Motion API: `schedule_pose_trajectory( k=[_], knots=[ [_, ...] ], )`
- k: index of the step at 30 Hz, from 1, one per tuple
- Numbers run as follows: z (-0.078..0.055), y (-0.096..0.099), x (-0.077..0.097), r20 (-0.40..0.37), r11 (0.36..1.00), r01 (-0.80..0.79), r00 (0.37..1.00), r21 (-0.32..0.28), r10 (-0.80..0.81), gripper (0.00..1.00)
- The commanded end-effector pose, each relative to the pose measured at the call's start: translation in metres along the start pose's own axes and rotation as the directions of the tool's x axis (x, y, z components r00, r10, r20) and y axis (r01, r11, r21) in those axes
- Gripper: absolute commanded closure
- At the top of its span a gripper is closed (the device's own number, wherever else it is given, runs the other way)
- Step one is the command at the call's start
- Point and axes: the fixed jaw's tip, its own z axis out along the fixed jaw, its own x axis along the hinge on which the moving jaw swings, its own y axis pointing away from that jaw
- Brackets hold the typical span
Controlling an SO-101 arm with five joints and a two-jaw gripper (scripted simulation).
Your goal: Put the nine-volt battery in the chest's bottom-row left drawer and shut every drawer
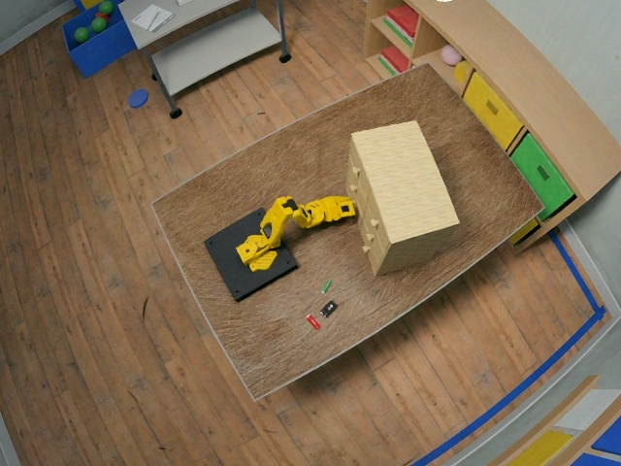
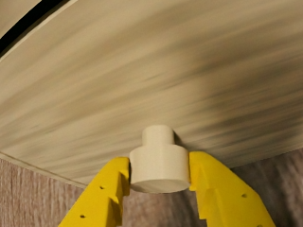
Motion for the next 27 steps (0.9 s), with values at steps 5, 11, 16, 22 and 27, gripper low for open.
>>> schedule_pose_trajectory(
  k=[5,11,16,22,27],
  knots=[
    [0.0008,0.0036,-0.0019,0.011,1.000,-0.009,1.000,-0.017,0.009,0.97],
    [0.0008,0.0036,-0.0019,0.011,1.000,-0.009,1.000,-0.017,0.009,1.00],
    [0.0008,0.0037,-0.0019,0.011,1.000,-0.009,1.000,-0.017,0.009,1.00],
    [0.0008,0.0037,-0.0019,0.011,1.000,-0.009,1.000,-0.017,0.009,1.00],
    [0.0008,0.0037,-0.0019,0.011,1.000,-0.009,1.000,-0.017,0.009,1.00]
  ],
)
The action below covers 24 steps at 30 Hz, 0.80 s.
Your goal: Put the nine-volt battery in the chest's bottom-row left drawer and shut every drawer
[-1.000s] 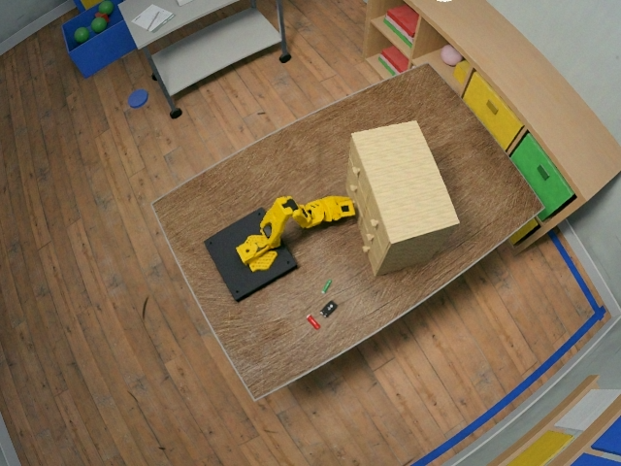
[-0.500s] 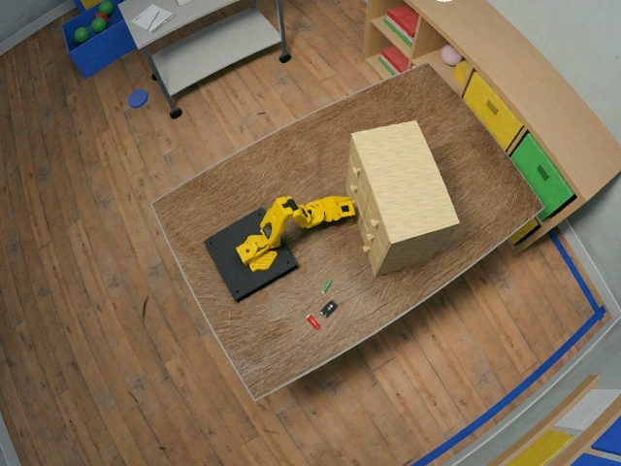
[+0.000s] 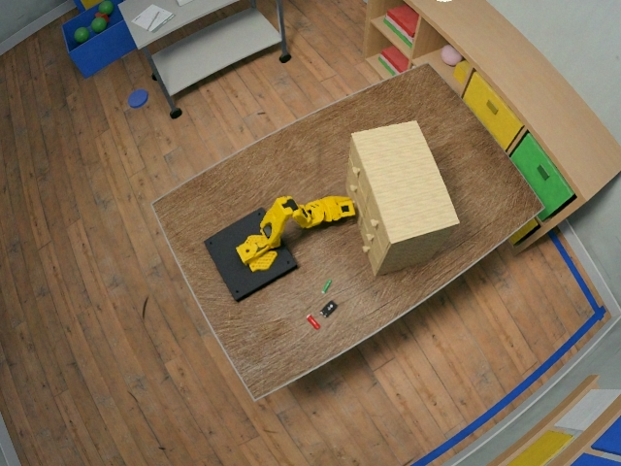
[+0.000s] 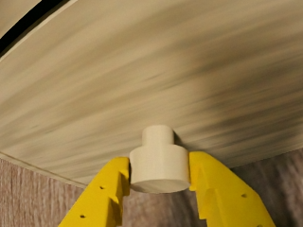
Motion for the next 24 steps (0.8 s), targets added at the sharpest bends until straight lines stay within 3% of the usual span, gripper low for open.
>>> schedule_pose_trajectory(
  k=[1,24],
  knots=[
    [0.0008,0.0037,-0.0019,0.011,1.000,-0.009,1.000,-0.017,0.009,1.00],
    [-0.0087,0.0010,0.0046,0.014,1.000,0.001,1.000,-0.025,-0.001,1.00]
  ],
)
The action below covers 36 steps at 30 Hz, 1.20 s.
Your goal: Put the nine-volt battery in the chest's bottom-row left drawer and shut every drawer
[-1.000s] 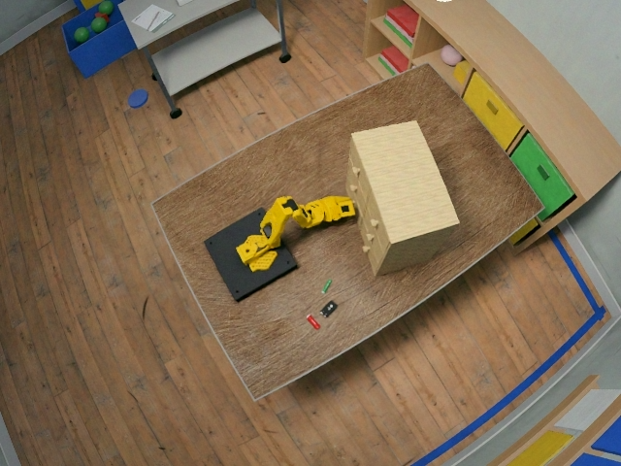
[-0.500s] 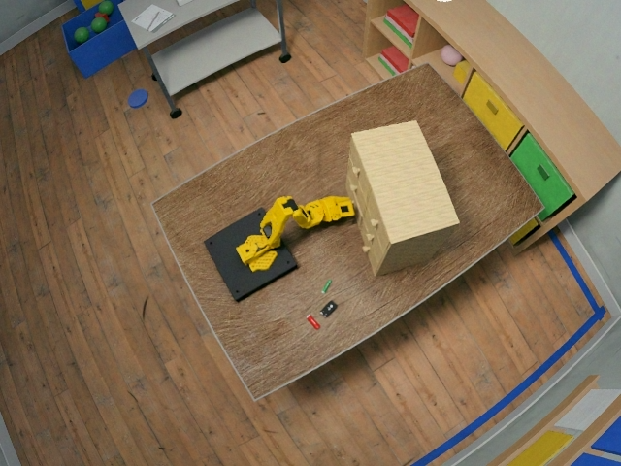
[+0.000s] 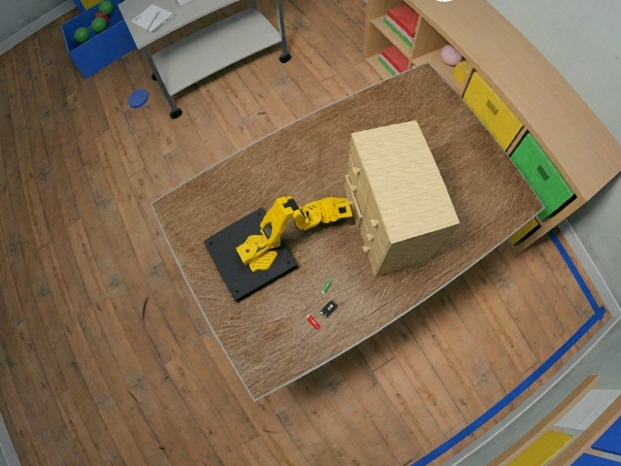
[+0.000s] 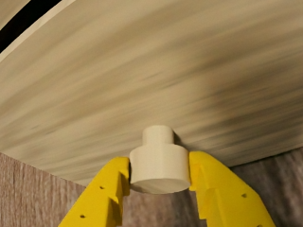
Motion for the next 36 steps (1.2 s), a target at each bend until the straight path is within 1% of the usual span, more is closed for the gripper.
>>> schedule_pose_trajectory(
  k=[1,11,26,36],
  knots=[
    [-0.0018,0.0017,0.0018,-0.001,1.000,0.001,1.000,-0.010,-0.001,1.00],
    [-0.0018,0.0017,0.0018,-0.001,1.000,0.001,1.000,-0.010,-0.001,1.00],
    [-0.0097,0.0018,0.0054,-0.005,1.000,0.004,1.000,-0.016,-0.004,1.00],
    [-0.0107,0.0018,0.0058,-0.005,1.000,0.004,1.000,-0.017,-0.004,1.00]
  ],
)
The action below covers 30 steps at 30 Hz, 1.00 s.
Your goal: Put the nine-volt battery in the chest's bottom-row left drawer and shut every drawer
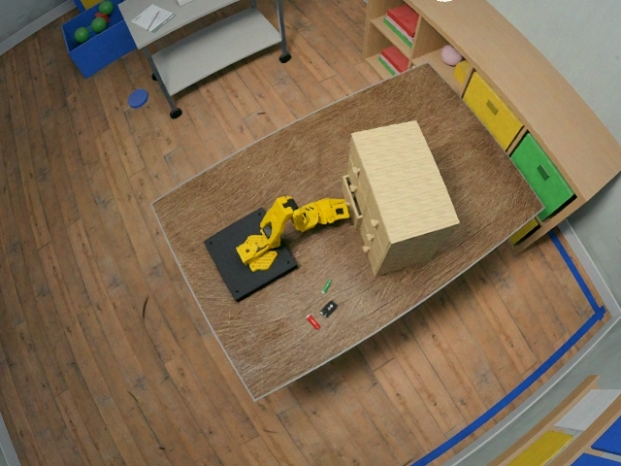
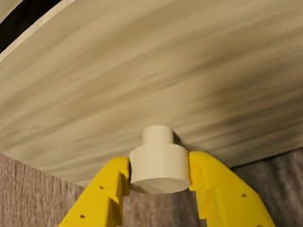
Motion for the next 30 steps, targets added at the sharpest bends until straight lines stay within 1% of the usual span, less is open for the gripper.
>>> schedule_pose_trajectory(
  k=[1,9,24,30],
  knots=[
    [-0.0026,0.0026,0.0027,-0.010,1.000,0.002,1.000,-0.009,-0.002,1.00],
    [-0.0026,0.0026,0.0027,-0.010,1.000,0.002,1.000,-0.009,-0.002,1.00],
    [-0.0105,0.0027,0.0063,-0.014,1.000,0.005,1.000,-0.016,-0.005,1.00],
    [-0.0115,0.0027,0.0067,-0.015,1.000,0.005,1.000,-0.016,-0.006,1.00]
  ],
)
